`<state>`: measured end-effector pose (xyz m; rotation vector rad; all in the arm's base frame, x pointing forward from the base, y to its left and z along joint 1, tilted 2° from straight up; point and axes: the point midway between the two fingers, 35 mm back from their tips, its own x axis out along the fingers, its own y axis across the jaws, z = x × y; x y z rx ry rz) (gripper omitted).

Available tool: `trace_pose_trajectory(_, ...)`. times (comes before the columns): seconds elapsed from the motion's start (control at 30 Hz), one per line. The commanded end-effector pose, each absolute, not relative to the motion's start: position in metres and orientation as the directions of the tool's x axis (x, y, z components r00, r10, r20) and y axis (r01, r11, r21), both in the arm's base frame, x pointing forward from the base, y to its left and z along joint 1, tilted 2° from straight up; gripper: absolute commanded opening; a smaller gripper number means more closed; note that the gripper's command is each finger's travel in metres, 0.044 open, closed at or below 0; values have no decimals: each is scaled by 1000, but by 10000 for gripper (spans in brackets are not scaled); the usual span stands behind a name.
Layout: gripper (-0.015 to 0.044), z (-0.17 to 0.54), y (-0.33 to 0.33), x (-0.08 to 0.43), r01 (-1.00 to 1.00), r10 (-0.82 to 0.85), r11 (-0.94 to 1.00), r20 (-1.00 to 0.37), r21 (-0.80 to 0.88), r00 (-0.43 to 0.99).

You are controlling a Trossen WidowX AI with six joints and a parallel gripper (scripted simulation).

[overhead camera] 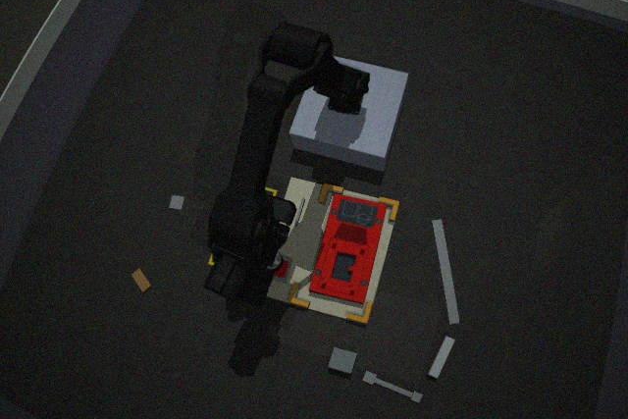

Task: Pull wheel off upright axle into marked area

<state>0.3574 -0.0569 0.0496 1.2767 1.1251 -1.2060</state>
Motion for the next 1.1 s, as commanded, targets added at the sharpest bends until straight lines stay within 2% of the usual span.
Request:
trace_pose_trajectory(0.0,0,51,-57,357,996,-8,-57,-998,66,66)
trace_pose_trajectory(0.73,0,84,-58,352,996,-10,-60,-998,65,64)
trace_pose_trajectory(1.07,0,86,-107,325,996,-13,-58,-998,64,64)
